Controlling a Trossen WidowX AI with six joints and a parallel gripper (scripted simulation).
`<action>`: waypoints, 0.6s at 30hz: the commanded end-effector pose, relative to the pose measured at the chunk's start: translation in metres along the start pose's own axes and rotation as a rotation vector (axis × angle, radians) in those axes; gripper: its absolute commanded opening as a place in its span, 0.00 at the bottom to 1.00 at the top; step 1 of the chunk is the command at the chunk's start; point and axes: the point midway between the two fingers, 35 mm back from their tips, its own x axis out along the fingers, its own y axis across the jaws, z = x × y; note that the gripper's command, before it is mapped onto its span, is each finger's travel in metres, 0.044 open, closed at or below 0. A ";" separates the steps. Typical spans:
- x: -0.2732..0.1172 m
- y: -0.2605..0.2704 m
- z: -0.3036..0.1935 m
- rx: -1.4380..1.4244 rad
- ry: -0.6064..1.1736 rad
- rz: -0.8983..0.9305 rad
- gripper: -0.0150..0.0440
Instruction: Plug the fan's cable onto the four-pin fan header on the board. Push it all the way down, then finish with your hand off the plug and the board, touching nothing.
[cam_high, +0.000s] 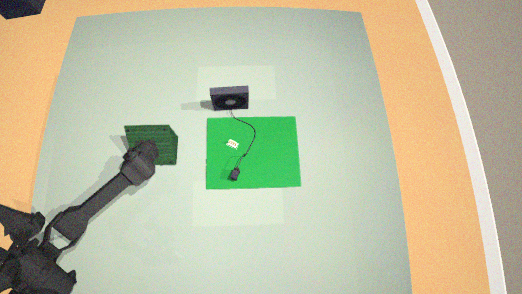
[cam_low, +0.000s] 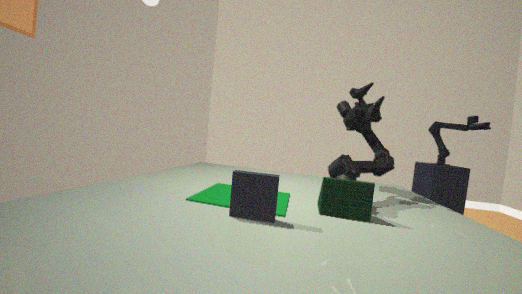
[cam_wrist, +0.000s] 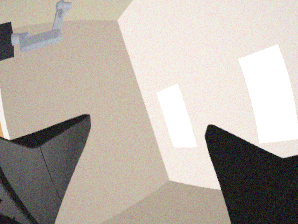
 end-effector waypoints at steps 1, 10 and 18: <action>0.000 0.000 0.000 0.000 0.000 0.000 0.98; 0.001 -0.023 -0.092 0.616 0.281 -0.047 1.00; -0.016 -0.023 -0.202 1.346 0.636 -0.243 1.00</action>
